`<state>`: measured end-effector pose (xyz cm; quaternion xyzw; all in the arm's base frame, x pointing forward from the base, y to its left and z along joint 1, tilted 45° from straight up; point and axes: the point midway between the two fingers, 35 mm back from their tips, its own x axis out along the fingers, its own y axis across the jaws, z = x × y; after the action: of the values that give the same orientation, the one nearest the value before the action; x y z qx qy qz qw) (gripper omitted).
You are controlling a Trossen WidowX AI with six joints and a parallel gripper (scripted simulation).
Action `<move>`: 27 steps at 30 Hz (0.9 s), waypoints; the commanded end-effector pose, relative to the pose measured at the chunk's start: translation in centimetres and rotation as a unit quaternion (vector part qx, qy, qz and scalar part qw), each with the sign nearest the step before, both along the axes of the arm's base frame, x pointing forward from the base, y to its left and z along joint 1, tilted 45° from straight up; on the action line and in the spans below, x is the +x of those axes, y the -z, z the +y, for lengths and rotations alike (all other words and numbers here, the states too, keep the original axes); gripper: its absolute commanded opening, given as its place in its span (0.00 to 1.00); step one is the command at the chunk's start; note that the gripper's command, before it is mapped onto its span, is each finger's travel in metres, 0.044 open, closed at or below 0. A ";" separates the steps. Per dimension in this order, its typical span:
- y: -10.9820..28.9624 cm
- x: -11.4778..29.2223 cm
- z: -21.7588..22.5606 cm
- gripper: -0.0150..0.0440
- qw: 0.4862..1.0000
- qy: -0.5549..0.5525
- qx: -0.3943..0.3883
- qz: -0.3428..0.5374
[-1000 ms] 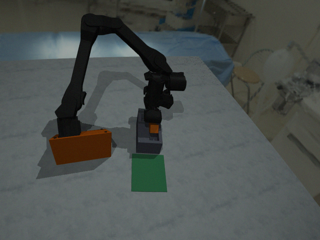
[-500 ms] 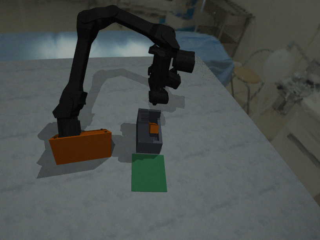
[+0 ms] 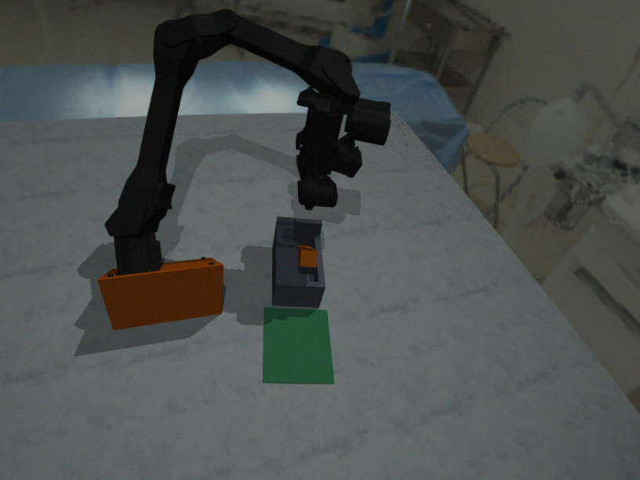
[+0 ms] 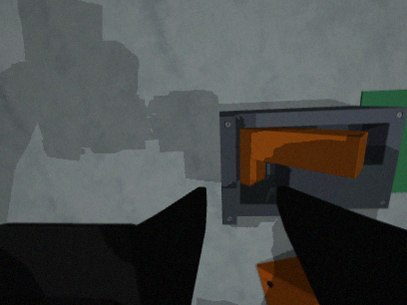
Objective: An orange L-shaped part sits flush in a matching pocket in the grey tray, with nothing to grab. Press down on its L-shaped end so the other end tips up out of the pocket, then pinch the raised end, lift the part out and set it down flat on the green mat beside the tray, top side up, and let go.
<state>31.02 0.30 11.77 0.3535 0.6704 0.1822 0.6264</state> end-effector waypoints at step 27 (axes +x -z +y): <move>3.9 -0.7 -4.4 0.73 0.827 -0.405 -0.018 -0.390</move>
<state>30.72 -2.63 9.18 0.0701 0.5408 0.4398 0.7136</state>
